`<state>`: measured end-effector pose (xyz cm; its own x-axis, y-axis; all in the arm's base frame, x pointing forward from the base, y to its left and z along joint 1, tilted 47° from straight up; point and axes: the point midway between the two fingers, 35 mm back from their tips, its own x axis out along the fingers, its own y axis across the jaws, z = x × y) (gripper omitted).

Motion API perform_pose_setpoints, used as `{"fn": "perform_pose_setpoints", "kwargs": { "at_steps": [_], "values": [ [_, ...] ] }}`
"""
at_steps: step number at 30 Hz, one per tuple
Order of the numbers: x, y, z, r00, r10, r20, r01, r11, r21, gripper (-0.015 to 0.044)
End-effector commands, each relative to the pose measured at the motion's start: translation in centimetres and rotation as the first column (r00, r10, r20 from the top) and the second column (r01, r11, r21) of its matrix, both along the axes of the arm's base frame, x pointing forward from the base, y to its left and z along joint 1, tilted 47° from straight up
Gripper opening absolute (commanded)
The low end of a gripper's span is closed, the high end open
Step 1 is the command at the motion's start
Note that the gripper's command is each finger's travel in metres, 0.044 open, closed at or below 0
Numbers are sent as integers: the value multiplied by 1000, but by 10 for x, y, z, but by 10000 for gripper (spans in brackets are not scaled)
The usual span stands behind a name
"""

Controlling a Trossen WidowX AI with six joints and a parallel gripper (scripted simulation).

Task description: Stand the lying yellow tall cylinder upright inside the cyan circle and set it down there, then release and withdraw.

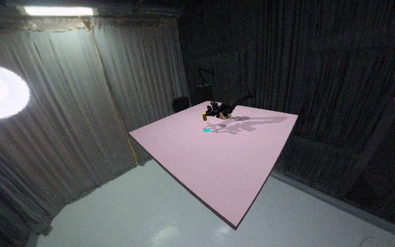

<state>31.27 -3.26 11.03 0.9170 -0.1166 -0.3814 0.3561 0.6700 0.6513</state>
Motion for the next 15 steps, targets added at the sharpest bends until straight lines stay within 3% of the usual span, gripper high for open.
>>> {"fn": "perform_pose_setpoints", "kwargs": {
  "at_steps": [1,15],
  "values": [
    [-2,-1,5,999,-18,36,18,1000,8,105],
    [-4,-1,6,999,-23,47,23,1000,13,105]
  ]
}}
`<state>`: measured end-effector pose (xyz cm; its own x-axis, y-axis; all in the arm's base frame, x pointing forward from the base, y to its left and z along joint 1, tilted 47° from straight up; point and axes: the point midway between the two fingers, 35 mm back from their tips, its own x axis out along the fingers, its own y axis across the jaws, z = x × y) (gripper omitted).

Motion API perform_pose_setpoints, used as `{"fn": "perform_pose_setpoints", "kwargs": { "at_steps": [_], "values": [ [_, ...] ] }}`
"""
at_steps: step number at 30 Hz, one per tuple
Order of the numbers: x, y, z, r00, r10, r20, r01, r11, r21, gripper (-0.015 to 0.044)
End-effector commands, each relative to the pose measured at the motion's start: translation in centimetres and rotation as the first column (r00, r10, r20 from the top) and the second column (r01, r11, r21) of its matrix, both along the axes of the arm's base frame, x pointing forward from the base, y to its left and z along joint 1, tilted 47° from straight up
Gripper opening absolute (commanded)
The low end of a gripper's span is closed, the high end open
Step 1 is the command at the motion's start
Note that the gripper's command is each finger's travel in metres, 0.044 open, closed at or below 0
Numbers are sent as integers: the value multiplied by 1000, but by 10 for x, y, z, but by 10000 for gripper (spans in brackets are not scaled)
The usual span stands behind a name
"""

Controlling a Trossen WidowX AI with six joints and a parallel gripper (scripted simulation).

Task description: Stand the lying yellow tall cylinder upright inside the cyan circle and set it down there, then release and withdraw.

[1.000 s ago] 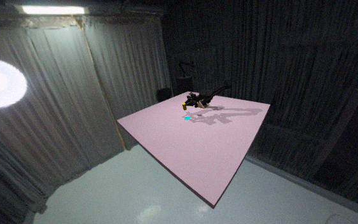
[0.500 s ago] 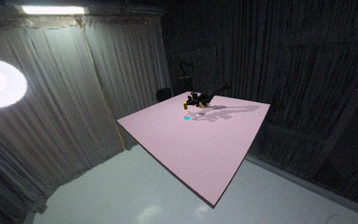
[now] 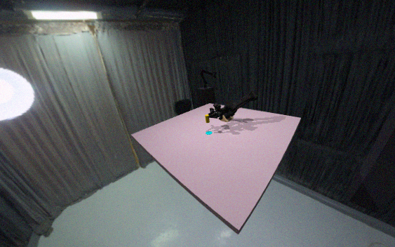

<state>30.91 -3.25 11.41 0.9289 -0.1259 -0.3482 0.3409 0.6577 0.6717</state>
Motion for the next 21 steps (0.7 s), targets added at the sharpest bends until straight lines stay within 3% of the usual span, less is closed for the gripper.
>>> {"fn": "perform_pose_setpoints", "kwargs": {
  "at_steps": [1,21],
  "values": [
    [0,-1,2,1000,-9,10,9,1000,1,105],
    [5,29,-28,1000,-9,3,9,1000,6,105]
  ]
}}
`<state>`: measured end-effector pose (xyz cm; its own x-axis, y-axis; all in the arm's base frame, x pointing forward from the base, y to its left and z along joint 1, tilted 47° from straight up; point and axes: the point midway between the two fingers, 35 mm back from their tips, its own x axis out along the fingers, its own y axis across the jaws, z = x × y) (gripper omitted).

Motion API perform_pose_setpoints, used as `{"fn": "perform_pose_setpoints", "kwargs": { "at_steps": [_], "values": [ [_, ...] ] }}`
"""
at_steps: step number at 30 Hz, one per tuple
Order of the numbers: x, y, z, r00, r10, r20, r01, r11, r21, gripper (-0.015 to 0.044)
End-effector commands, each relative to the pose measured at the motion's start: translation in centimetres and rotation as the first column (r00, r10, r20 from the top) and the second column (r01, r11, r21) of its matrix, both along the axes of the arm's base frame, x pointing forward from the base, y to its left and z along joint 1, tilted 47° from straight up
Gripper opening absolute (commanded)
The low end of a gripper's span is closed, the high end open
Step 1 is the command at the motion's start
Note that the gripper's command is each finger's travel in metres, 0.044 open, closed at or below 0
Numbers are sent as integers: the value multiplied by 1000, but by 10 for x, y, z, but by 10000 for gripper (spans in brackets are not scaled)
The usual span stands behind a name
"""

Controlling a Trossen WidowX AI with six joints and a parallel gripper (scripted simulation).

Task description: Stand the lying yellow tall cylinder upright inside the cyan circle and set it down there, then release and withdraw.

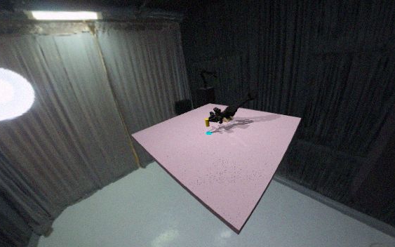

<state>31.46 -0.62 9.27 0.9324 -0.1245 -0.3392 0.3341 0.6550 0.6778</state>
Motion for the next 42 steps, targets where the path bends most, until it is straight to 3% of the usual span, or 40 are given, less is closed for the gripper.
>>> {"fn": "perform_pose_setpoints", "kwargs": {
  "at_steps": [1,41,42],
  "values": [
    [-1,5,-9,1000,-9,-7,9,1000,2,105],
    [-14,53,-52,1000,3,-1,-3,1000,2,105],
    [-14,53,-52,1000,3,-1,-3,1000,2,131]
  ]
}}
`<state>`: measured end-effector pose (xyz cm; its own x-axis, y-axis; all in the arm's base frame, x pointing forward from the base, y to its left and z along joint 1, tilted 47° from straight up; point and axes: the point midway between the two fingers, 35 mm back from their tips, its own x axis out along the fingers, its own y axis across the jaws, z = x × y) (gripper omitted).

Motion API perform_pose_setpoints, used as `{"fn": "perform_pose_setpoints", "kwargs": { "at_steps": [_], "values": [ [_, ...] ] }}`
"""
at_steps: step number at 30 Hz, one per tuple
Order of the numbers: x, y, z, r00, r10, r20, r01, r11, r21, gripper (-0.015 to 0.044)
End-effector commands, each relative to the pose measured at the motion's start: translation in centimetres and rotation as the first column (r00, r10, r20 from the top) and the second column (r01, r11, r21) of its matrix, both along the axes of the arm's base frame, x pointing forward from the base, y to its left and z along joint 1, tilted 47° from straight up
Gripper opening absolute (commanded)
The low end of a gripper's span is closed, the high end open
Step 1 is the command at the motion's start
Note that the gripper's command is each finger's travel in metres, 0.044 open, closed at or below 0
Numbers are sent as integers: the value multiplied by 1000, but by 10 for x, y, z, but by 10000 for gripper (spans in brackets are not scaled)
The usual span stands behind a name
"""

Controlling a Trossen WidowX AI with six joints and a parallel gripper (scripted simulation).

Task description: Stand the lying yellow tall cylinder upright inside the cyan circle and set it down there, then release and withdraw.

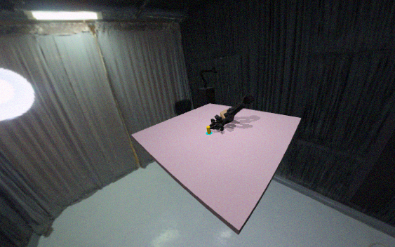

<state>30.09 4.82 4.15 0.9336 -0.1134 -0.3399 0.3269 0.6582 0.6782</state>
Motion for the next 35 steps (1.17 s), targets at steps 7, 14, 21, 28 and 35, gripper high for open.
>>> {"fn": "perform_pose_setpoints", "kwargs": {
  "at_steps": [7,14,21,28,35],
  "values": [
    [0,-1,-1,1000,-9,-1,9,1000,1,315],
    [0,-1,-1,1000,-9,-1,9,1000,1,400],
    [7,-14,15,1000,-2,4,2,1000,2,400],
    [12,-34,35,1000,0,8,0,1000,-1,400],
    [10,-56,53,1000,-11,5,11,1000,-3,400]
  ]
}}
